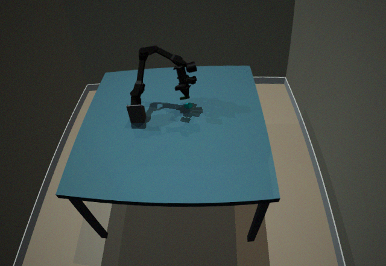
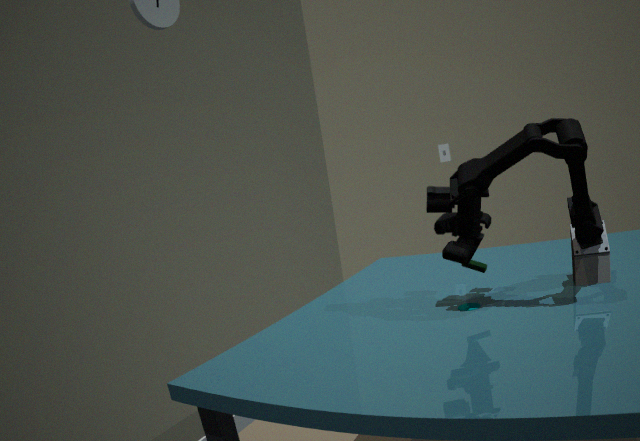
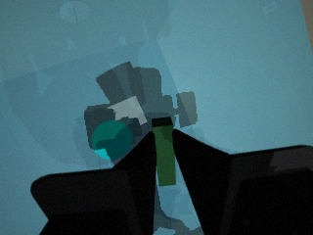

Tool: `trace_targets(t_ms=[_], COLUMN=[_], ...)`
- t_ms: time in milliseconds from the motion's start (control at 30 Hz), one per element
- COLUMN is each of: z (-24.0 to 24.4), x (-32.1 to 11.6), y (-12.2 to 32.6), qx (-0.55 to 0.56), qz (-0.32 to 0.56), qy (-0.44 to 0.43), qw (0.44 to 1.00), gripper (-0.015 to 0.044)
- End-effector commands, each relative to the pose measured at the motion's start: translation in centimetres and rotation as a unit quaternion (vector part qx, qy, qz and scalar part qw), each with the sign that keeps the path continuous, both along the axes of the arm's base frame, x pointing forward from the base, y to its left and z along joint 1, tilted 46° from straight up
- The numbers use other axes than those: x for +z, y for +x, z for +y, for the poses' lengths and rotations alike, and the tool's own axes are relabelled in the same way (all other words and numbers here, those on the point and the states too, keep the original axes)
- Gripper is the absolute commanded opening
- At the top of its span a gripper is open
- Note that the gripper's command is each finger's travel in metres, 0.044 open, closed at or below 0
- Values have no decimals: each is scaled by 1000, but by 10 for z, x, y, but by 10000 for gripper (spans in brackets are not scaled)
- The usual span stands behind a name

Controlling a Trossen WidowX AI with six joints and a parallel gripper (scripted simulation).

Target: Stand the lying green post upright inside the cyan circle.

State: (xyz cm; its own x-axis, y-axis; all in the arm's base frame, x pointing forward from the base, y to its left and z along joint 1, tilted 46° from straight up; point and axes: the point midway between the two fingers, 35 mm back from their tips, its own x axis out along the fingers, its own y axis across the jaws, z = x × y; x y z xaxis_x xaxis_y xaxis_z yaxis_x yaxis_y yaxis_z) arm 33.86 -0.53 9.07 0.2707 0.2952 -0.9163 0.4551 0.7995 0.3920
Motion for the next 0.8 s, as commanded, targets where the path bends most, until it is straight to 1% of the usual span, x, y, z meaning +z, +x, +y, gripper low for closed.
trace_targets(t_ms=[0,767], z=[1,3], x=[-1,-5], y=[0,3], qx=[-4,-33], qz=[-5,-47], qy=[-10,-66], qw=[1000,996], gripper=[23,23])
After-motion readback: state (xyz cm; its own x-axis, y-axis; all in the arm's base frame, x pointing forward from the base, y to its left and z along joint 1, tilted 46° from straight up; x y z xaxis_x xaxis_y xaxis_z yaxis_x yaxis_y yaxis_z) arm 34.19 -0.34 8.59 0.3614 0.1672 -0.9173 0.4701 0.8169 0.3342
